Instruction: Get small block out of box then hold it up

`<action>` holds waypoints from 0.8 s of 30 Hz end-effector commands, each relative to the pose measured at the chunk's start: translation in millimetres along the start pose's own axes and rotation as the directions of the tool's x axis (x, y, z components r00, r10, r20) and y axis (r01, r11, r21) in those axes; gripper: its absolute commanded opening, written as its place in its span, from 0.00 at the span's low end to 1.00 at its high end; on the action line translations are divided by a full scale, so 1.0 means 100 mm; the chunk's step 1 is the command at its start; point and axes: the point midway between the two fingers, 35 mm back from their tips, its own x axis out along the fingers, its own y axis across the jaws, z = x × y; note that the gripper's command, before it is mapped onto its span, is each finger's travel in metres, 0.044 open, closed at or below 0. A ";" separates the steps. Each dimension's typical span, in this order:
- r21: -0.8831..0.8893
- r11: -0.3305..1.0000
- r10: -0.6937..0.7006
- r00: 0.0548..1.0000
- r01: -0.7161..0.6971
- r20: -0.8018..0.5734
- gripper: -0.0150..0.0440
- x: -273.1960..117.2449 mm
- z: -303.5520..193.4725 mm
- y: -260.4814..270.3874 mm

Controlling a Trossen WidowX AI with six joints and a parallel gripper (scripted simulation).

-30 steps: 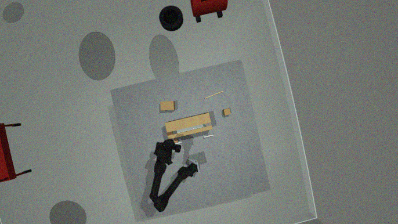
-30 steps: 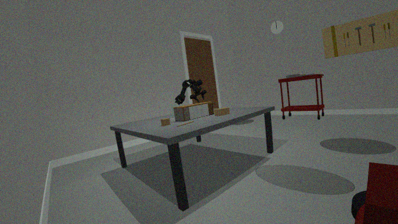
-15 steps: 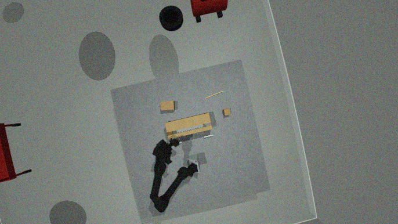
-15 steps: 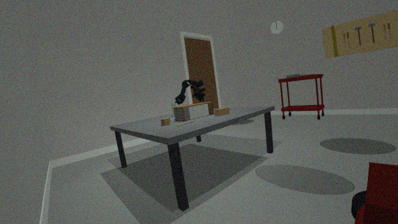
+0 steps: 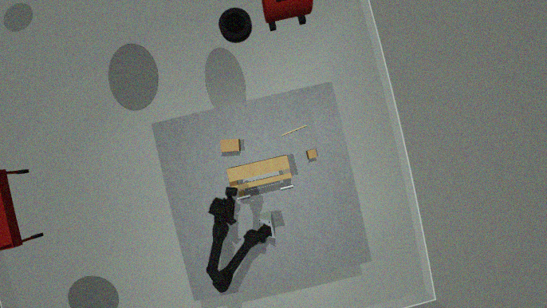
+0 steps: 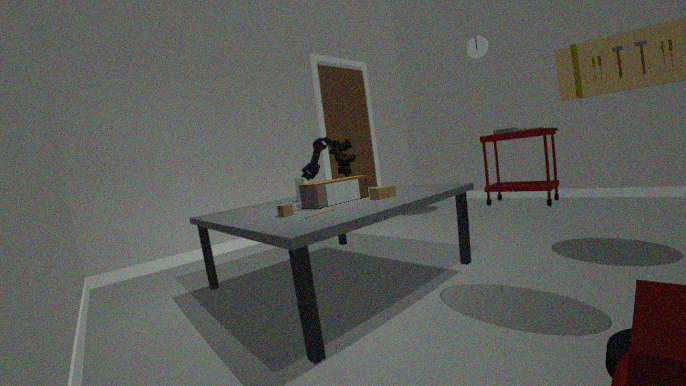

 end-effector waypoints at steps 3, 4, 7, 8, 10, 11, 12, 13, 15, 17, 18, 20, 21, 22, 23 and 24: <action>-0.841 0.541 -0.034 0.999 0.012 -0.008 0.74 0.13 -0.09 0.02; -0.867 0.499 -0.028 1.000 0.007 -0.009 0.74 0.14 -0.10 0.04; -0.931 0.366 -0.010 1.000 -0.008 -0.012 0.74 0.18 -0.14 0.10; -0.947 0.320 -0.005 1.000 -0.012 -0.014 0.74 0.20 -0.16 0.12; -0.974 0.226 0.004 1.000 -0.018 -0.017 0.74 0.22 -0.19 0.15; -0.984 0.179 0.010 1.000 -0.022 -0.020 0.74 0.23 -0.21 0.17; -0.991 0.132 0.016 1.000 -0.025 -0.023 0.74 0.25 -0.24 0.19; -0.996 0.085 0.022 0.999 -0.028 -0.026 0.74 0.26 -0.26 0.20; -0.999 -0.009 0.032 0.999 -0.033 -0.033 0.74 0.29 -0.31 0.24; -0.994 -0.101 0.042 0.998 -0.037 -0.042 0.74 0.31 -0.36 0.27; -0.988 -0.147 0.047 0.998 -0.038 -0.046 0.74 0.32 -0.39 0.29; -0.971 -0.237 0.058 0.997 -0.041 -0.056 0.74 0.35 -0.46 0.34; -0.959 -0.282 0.062 0.996 -0.040 -0.060 0.74 0.36 -0.48 0.35; -0.944 -0.327 0.066 0.996 -0.038 -0.062 0.74 0.36 -0.50 0.36; -0.928 -0.371 0.069 0.996 -0.035 -0.065 0.74 0.37 -0.52 0.37; -0.910 -0.414 0.071 0.995 -0.032 -0.067 0.74 0.38 -0.53 0.38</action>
